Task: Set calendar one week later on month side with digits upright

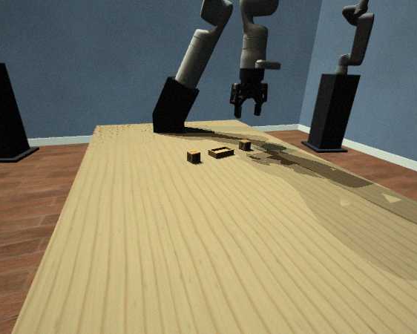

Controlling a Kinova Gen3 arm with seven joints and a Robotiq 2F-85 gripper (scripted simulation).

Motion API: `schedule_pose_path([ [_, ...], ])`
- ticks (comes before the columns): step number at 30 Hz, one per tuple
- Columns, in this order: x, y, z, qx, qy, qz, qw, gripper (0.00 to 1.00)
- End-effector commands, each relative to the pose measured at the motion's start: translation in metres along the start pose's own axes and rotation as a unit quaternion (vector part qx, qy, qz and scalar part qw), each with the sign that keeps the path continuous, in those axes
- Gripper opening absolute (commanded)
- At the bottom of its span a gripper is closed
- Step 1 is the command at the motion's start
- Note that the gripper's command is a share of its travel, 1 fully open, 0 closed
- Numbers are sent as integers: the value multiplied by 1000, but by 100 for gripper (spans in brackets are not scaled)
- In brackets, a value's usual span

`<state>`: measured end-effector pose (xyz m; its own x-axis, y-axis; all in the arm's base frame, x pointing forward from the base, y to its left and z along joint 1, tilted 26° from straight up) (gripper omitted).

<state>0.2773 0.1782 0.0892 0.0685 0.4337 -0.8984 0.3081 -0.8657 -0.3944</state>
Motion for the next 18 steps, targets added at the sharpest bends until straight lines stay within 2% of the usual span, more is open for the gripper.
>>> schedule_pose_path([
  [1,0,0,0,0,1,0,1000,100],
  [18,0,0,-1,-13,1,-2,1000,100],
])
Point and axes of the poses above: the point where the finger pads meet when closed, its own x axis out along the fingers, its own y axis across the jaws, z = x × y, the point moved 6 cm from there along -x, back along the fingers, and after that the axes turned 12 degrees about x, right-handed, at the moved point
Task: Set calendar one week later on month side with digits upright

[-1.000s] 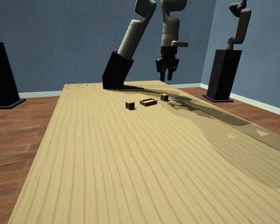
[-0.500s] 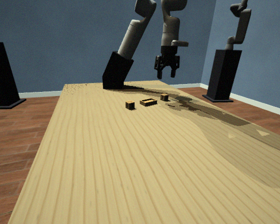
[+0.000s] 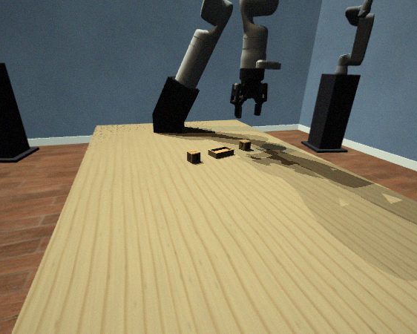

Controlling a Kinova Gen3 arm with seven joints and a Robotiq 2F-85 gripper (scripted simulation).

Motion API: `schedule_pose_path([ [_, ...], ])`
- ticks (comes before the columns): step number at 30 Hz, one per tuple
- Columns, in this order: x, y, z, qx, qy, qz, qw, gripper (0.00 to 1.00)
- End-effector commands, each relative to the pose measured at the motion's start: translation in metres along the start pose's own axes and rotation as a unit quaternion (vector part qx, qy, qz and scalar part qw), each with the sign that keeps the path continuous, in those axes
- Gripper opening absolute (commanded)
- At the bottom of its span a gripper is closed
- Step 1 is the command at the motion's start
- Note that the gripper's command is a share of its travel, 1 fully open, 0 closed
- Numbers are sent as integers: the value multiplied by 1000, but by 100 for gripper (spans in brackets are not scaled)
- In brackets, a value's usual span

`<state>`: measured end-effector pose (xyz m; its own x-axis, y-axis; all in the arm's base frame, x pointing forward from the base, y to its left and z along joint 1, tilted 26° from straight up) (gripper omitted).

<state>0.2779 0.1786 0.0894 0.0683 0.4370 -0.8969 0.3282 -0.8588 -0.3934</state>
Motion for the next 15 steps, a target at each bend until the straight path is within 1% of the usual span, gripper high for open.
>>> schedule_pose_path([
  [1,0,0,-1,-2,1,0,1000,100],
  [8,0,1,-4,-36,3,-7,999,100],
  [15,1,2,-10,-113,8,-20,993,100],
])
Point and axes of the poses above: the point where the finger pads meet when closed, its own x axis out along the fingers, its own y axis across the jaws, z = x × y, the point moved 6 cm from there along -x, back along the fingers, and after that the axes turned 12 degrees about x, right-handed, at the moved point
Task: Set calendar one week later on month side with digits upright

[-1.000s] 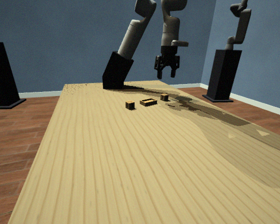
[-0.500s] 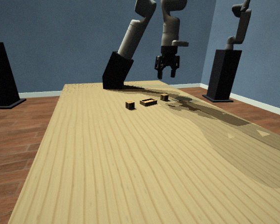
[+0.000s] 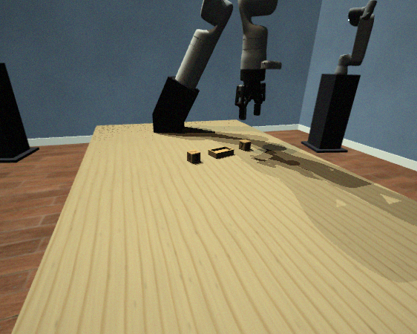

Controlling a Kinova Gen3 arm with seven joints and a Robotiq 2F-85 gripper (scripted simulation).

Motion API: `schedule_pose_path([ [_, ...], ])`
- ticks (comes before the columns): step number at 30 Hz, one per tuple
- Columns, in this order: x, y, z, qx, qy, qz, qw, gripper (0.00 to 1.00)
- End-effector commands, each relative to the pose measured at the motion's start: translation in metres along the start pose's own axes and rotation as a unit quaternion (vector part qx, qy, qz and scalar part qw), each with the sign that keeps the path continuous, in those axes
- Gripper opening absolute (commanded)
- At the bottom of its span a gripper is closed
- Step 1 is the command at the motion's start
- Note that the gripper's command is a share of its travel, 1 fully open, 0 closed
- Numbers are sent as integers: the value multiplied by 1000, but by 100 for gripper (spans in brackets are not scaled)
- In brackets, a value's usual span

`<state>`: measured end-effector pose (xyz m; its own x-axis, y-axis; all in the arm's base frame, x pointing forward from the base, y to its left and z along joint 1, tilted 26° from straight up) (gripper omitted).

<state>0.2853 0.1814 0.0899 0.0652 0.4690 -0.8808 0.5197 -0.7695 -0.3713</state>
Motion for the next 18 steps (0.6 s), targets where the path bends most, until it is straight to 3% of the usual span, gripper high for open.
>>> schedule_pose_path([
  [1,0,3,-3,-23,3,-5,1000,100],
  [4,0,4,-4,-38,5,-7,999,100],
  [10,1,10,-10,-147,14,-21,989,100],
  [14,2,15,-15,-234,22,-29,972,100],
  [18,2,23,-18,-329,31,-35,943,100],
])
Point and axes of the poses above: the point where the finger pads meet when closed, its own x axis out along the fingers, its own y axis across the jaws, z = x × y, the point moved 6 cm from there along -x, back along the fingers, and after that the axes turned 12 degrees about x, right-handed, at the moved point
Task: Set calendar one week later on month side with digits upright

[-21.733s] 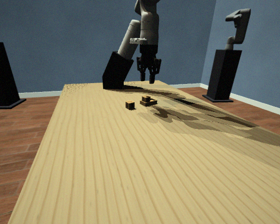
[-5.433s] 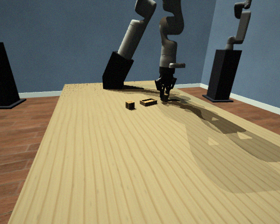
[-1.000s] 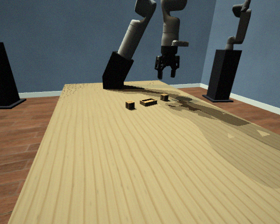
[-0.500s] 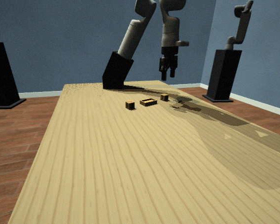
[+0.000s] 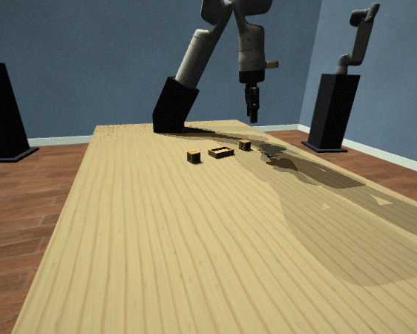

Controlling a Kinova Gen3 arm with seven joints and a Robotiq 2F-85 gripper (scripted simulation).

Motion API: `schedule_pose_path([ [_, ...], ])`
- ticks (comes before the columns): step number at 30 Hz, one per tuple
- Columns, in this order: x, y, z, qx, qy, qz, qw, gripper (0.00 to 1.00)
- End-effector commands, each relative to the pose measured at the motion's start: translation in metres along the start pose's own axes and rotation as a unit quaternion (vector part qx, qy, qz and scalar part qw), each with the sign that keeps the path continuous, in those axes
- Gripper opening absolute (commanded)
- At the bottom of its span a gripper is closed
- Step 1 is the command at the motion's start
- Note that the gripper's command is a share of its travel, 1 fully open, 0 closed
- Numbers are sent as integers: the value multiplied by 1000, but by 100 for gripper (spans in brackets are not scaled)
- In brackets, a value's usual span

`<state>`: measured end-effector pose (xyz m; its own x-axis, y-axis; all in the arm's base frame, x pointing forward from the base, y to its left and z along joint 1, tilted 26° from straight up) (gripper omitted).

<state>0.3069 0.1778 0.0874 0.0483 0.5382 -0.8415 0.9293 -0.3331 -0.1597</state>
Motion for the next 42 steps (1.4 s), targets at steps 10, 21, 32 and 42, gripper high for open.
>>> schedule_pose_path([
  [10,-2,27,14,-233,18,-7,972,100],
  [21,-4,53,37,-476,18,-6,879,100],
  [32,-8,88,77,-708,-4,-7,707,100],
  [42,-11,111,105,-812,-26,-13,582,100],
])
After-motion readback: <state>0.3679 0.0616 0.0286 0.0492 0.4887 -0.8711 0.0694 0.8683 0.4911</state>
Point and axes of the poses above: the point where the finger pads meet when closed, its own x axis out along the fingers, its own y axis across the jaws, z = x × y, the point moved 6 cm from there along -x, back along the fingers, and after that the axes turned 12 degrees about x, right-handed, at the moved point
